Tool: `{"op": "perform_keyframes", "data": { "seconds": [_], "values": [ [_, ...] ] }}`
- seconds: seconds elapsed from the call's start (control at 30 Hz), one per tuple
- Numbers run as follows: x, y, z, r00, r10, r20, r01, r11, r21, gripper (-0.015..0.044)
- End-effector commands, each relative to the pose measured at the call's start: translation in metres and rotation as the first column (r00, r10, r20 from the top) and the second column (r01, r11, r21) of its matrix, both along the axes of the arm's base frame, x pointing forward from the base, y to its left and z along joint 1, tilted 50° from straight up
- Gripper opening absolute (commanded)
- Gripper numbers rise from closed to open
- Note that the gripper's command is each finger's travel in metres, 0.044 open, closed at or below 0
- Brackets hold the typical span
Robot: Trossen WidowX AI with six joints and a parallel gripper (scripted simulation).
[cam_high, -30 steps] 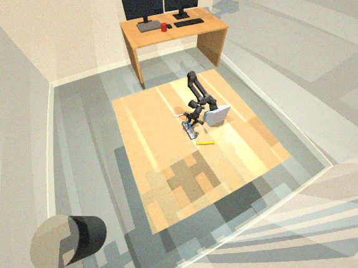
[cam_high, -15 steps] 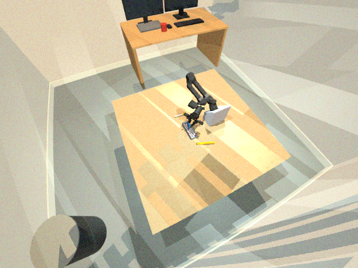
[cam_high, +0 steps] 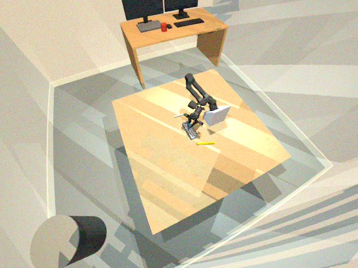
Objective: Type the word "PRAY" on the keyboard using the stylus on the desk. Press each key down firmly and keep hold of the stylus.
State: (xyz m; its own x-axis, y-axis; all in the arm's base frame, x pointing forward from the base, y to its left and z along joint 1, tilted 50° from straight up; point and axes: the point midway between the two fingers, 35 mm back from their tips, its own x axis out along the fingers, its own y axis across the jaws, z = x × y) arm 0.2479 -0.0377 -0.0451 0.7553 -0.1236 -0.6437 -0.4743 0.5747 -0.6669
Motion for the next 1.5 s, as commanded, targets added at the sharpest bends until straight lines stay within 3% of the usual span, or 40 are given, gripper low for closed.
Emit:
{"op": "perform_keyframes", "data": {
  "seconds": [0.0, 1.47],
  "values": [
    [-0.001, -0.001, -0.003, 1.000, 0.005, -0.010, -0.005, 1.000, 0.000, 0.0081],
    [0.001, 0.010, 0.005, 1.000, 0.005, -0.011, -0.005, 1.000, 0.001, 0.0081]
  ]
}}
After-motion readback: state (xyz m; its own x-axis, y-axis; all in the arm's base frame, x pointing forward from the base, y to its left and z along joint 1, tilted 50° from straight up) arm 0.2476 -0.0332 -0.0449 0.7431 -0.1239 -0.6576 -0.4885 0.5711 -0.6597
